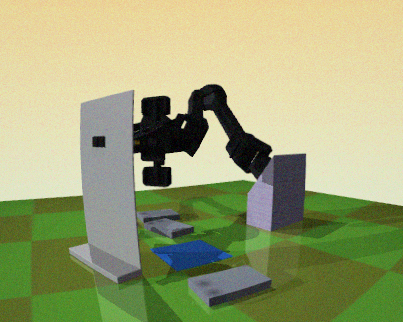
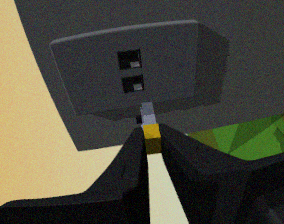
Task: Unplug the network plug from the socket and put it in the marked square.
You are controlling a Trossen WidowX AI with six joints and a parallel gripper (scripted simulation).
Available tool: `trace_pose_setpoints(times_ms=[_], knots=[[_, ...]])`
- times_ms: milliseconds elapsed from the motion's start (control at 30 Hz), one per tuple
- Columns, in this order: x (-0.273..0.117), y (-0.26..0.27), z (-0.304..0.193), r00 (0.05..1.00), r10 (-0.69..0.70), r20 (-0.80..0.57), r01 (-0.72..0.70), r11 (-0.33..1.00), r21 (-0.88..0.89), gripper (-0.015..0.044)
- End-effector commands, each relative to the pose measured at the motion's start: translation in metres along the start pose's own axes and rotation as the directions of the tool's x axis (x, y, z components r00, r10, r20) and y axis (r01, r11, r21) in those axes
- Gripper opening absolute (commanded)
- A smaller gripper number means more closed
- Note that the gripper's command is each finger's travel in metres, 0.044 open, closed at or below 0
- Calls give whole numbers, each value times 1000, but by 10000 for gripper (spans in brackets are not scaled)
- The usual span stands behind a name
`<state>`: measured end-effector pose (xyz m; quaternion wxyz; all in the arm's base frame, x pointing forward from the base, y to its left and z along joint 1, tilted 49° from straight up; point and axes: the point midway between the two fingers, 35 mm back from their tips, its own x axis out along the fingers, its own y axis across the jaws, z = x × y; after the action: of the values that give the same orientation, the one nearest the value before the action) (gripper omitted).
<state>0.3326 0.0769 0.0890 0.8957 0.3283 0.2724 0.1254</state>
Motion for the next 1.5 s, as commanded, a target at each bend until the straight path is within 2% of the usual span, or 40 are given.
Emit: trace_pose_setpoints(times_ms=[0, 833, 1467], knots=[[-3, 1, -1, 1000, 4, -1, -4, 1000, -5, 0], [-10, 0, -3, 1000, -1, -1, 1, 1000, 0, 0], [-27, 52, -8, 1000, 2, -3, -2, 1000, -2, 0]])
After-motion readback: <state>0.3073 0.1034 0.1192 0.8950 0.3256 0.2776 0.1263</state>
